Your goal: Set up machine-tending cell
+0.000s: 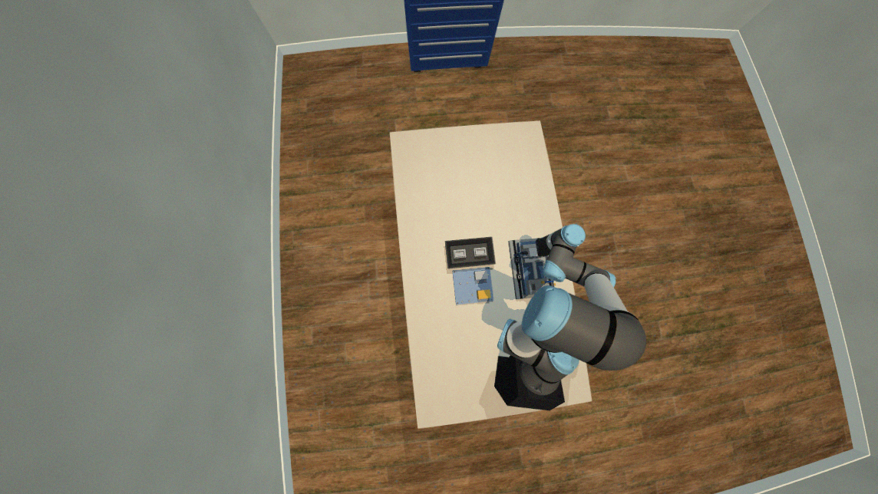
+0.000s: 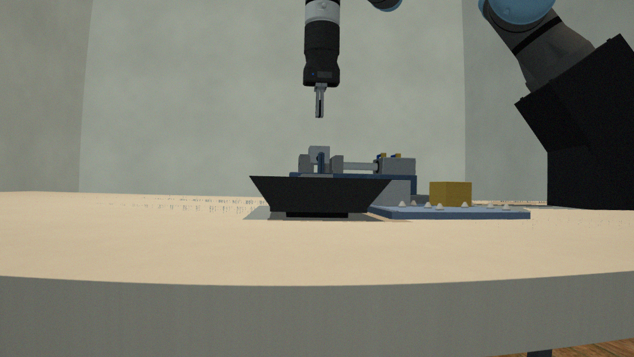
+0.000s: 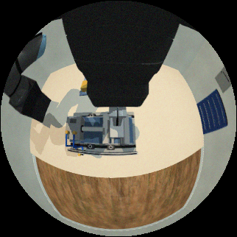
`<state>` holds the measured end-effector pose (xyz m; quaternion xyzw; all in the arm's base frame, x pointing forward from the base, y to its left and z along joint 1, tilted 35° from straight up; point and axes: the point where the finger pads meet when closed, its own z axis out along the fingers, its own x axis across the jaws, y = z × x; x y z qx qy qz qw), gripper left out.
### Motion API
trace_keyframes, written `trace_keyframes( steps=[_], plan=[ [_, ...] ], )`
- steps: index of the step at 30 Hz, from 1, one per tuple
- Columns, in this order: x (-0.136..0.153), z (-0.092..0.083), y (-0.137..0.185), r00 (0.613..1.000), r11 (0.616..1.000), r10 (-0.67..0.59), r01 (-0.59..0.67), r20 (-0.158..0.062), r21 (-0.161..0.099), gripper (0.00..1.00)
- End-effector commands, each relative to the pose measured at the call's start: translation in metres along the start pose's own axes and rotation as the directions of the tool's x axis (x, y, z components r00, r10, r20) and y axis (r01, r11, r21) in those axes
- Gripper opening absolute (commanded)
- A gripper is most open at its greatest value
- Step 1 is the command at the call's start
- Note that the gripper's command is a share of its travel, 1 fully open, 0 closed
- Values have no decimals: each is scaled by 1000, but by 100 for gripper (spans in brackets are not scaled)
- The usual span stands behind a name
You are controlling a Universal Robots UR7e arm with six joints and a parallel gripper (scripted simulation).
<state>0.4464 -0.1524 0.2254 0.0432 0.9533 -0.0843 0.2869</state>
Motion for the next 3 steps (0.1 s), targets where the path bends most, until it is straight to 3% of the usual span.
trace_keyframes(
  steps=[1, 3],
  plan=[
    [-2, -1, -1, 1000, 1000, -1, 1, 4, 2, 0],
    [-2, -1, -1, 1000, 1000, -1, 1, 4, 2, 0]
  ],
)
